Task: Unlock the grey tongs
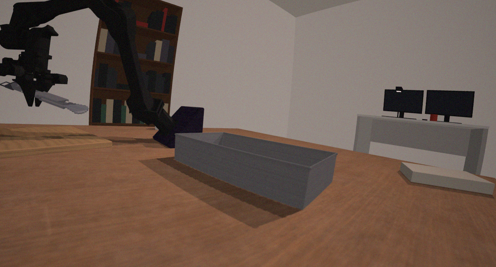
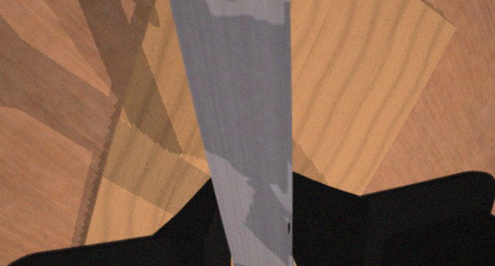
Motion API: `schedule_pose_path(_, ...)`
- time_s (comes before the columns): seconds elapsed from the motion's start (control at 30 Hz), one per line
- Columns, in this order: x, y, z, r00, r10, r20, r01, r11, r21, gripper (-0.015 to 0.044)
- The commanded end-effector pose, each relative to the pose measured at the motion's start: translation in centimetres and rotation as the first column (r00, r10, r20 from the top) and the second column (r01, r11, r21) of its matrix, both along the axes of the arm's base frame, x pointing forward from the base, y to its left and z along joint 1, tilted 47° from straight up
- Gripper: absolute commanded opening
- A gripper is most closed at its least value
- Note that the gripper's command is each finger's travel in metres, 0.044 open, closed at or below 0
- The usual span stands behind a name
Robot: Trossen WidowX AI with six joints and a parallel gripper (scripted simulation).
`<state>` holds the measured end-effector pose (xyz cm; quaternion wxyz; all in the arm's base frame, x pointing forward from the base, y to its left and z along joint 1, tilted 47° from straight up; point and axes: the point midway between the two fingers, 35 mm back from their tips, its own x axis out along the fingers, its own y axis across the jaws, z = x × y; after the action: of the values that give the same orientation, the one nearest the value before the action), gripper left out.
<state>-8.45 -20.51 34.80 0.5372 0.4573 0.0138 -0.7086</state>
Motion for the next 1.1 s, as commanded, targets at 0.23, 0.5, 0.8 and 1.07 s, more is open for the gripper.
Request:
schedule_pose_path(0.23,-0.2,-1.4,-1.3,1.000,-0.005,0.003,0.005,1.000,0.003,-0.0150)
schedule_pose_path(0.5,-0.1,-2.4,-2.1,1.000,-0.005,0.004,0.005,1.000,0.000,-0.0150)
schedule_pose_path(0.8,0.1,-3.4,-3.1,1.000,-0.006,0.006,0.006,1.000,-0.003,-0.0150)
schedule_pose_path(1.07,0.0,-3.5,-3.1,1.000,-0.001,0.007,0.001,1.000,0.000,-0.0124)
